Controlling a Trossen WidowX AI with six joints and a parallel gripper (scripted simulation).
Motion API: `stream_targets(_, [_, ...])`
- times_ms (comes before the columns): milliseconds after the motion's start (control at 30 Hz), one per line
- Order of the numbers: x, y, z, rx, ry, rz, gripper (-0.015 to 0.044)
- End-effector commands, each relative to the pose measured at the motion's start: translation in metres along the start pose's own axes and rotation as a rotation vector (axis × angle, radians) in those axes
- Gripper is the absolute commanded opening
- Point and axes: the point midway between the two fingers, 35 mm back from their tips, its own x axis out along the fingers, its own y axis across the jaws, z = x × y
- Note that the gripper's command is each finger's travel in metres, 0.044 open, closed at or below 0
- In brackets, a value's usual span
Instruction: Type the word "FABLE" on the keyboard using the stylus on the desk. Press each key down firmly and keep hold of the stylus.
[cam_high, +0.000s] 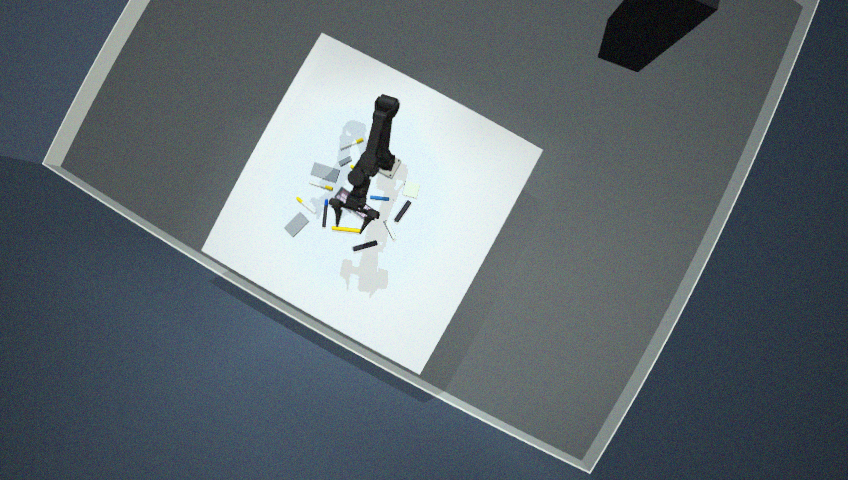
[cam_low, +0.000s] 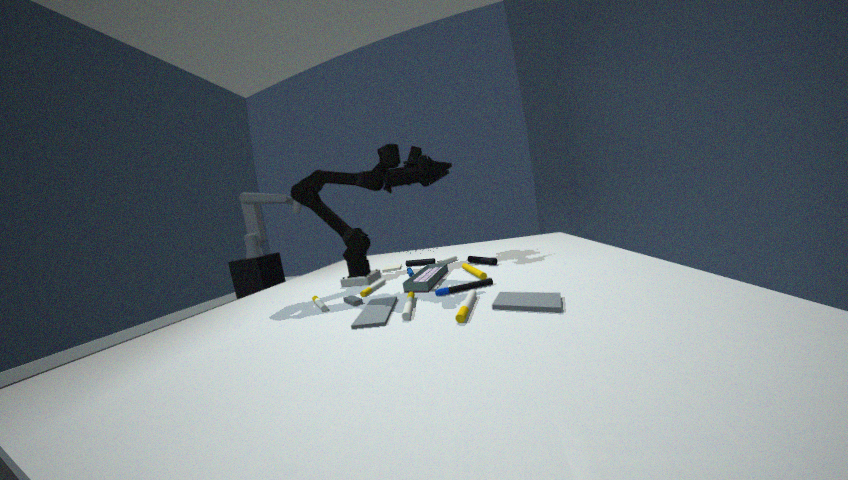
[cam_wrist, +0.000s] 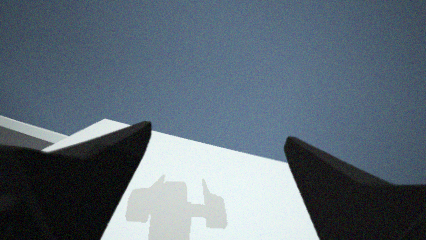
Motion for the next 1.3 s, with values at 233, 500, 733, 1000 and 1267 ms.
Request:
stream_targets(233, [0.021,-0.012,-0.100,0.083,0.482,-0.049,0.0230])
stream_targets(500, [-0.015,-0.025,-0.211,0.203,1.123,-0.157,0.0020])
stream_targets(733, [-0.065,-0.028,-0.255,0.280,1.557,-0.251,0.0000])
stream_targets(1000, [-0.065,-0.028,-0.255,0.280,1.557,-0.251,0.0000])
stream_targets(1267, [-0.067,-0.035,-0.255,0.280,1.557,-0.251,0.0000])
